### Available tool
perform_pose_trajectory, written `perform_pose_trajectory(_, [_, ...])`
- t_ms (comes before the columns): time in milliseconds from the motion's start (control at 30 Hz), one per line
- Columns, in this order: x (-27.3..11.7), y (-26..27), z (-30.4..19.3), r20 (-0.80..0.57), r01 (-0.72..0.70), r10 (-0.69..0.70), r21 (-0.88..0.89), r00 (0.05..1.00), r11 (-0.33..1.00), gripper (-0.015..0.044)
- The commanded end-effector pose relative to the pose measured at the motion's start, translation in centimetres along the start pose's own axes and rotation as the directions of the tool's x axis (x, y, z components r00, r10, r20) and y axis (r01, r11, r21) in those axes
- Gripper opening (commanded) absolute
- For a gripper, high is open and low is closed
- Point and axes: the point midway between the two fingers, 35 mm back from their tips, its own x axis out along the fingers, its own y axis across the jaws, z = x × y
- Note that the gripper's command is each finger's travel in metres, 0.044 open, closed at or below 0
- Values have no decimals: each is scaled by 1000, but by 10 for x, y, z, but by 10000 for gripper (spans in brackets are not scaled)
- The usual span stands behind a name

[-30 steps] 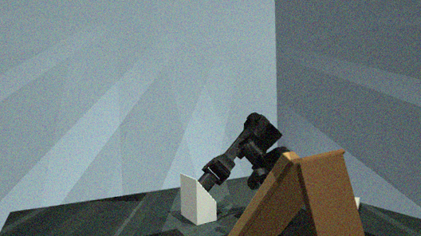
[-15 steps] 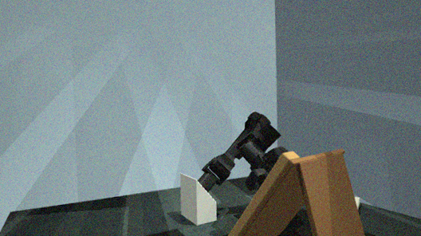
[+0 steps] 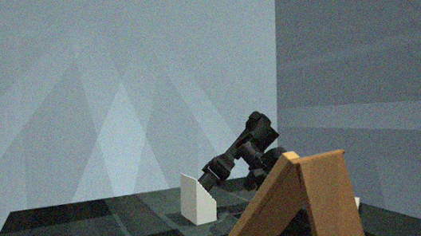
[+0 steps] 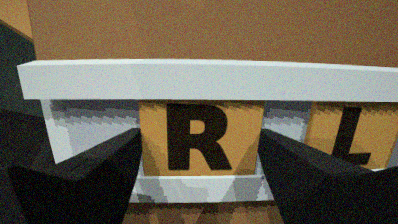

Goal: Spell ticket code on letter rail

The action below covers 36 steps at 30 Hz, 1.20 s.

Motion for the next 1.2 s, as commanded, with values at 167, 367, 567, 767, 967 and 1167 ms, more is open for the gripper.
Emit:
perform_pose_trajectory(167, [0, -5, 0, 0, -2, 2, -6, 1000, 1000, 0])
perform_pose_trajectory(367, [0, -8, 0, 0, -2, 2, -6, 1000, 1000, 0])
perform_pose_trajectory(567, [0, -11, 0, 0, -2, 2, -7, 1000, 1000, 0])
perform_pose_trajectory(767, [0, -14, 0, 0, -2, 2, -7, 1000, 1000, 0])
perform_pose_trajectory(967, [0, -17, 0, 0, -2, 2, -7, 1000, 1000, 0])
perform_pose_trajectory(1167, [0, -16, 0, 0, 1, -1, 0, 1000, 1000, 131])
